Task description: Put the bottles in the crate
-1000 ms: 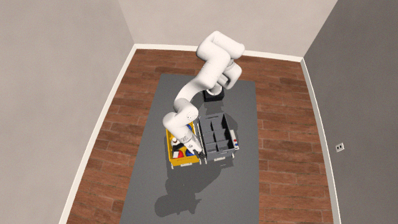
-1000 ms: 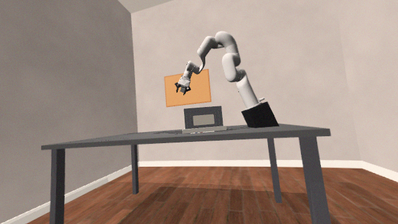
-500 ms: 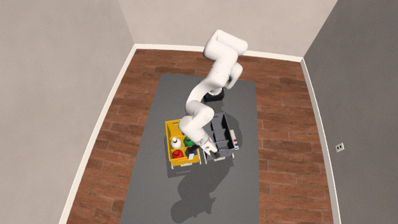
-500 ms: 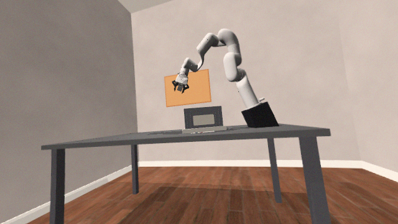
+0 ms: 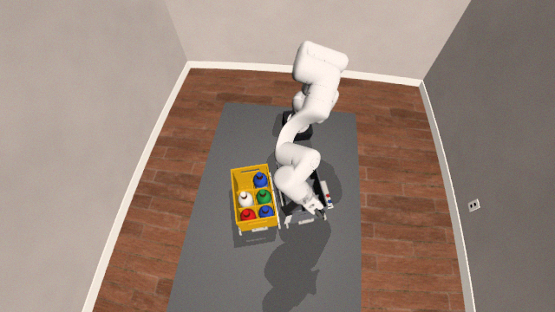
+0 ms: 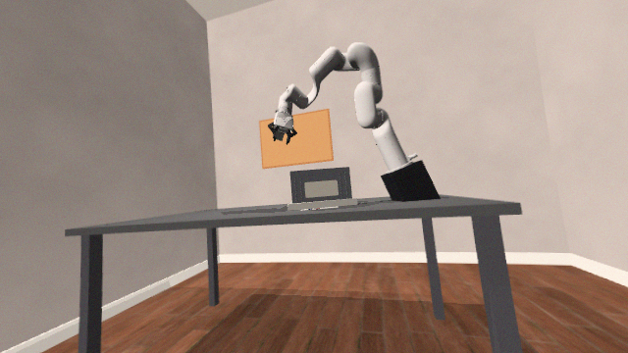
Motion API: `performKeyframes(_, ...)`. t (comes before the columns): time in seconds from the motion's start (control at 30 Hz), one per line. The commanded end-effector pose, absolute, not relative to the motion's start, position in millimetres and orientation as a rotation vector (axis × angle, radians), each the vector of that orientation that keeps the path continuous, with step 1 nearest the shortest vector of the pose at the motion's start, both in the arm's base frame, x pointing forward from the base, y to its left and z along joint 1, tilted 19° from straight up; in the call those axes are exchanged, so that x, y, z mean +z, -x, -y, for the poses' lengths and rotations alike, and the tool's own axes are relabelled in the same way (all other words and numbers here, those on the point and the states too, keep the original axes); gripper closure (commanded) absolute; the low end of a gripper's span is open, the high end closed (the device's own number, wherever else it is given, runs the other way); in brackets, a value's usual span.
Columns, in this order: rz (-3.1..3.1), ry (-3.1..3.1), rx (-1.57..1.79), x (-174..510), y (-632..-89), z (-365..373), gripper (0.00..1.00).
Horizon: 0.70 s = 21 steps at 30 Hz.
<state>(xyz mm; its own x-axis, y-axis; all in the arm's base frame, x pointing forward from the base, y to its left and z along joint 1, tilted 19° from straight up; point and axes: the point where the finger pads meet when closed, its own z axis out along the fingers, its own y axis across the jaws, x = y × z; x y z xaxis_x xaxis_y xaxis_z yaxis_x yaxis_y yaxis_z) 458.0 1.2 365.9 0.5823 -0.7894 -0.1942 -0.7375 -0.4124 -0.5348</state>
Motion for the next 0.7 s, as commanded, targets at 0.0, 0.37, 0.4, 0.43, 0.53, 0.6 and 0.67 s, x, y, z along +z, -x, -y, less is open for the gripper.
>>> performKeyframes(0.0, -1.206, 2.245, -0.115, 367.5, -456.2, -9.6, 0.35)
performKeyframes(0.37, -1.176, 2.334, -0.094, 365.2, -440.9, -59.0, 0.35)
performKeyframes(0.4, -1.176, 2.334, -0.094, 364.9, -439.1, -63.6, 0.35)
performKeyframes(0.43, -1.176, 2.334, -0.094, 364.7, -437.4, -68.3, 0.35)
performKeyframes(0.53, -1.176, 2.334, -0.094, 364.1, -433.9, -77.7, 0.35)
performKeyframes(0.6, -1.165, 2.37, -0.092, 363.8, -431.7, -82.2, 0.35)
performKeyframes(0.67, -1.147, 2.423, -0.09, 363.0, -427.2, -91.1, 0.35)
